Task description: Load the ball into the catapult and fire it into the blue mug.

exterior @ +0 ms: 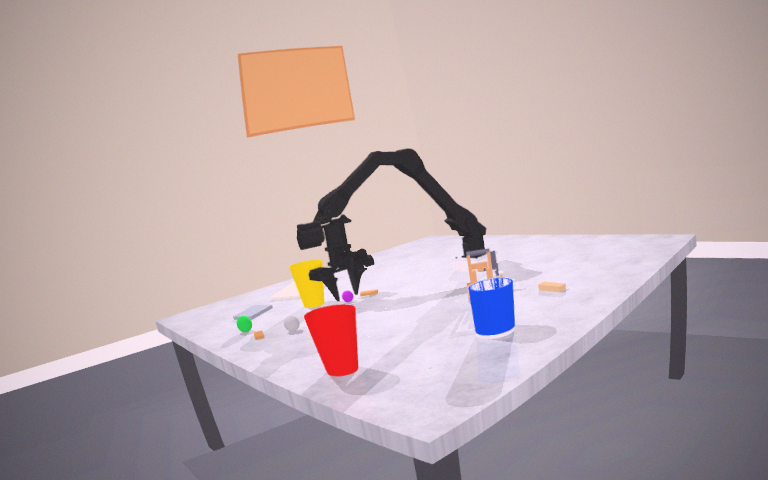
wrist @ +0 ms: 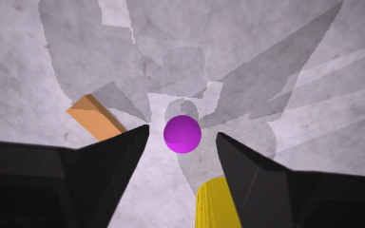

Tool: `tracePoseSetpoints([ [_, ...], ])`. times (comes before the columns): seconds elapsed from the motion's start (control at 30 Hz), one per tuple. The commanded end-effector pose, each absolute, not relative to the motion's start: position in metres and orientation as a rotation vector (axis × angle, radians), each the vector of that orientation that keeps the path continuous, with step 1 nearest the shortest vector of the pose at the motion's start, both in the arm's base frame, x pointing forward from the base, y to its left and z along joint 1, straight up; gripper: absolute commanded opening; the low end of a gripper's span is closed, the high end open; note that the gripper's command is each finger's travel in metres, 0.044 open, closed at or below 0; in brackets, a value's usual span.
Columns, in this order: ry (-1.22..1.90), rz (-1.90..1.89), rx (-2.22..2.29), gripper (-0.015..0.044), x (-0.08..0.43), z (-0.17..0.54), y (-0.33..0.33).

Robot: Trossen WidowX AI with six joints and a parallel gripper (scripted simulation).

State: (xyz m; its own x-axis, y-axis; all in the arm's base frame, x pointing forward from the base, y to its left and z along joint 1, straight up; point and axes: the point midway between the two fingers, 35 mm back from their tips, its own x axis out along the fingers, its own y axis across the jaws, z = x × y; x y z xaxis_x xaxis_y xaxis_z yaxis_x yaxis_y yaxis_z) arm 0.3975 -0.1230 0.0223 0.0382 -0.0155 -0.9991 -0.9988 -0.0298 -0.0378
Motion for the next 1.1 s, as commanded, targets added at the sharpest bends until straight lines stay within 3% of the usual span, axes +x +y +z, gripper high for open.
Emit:
tracePoseSetpoints([
  [0.0,1.175,1.202,-1.259,0.0247,0.396,0.019,-0.122],
  [0.13,1.175,1.202,-1.259,0.0142,0.396,0.019,-0.122],
  [0.37,1.175,1.202,-1.259,0.0096,0.396,0.019,-0.122],
  [0.5,1.175,1.202,-1.260,0.0000,0.398,0.026,-0.123],
  [1.07,1.176,1.199,-1.259,0.0000,0.399,0.116,-0.125],
])
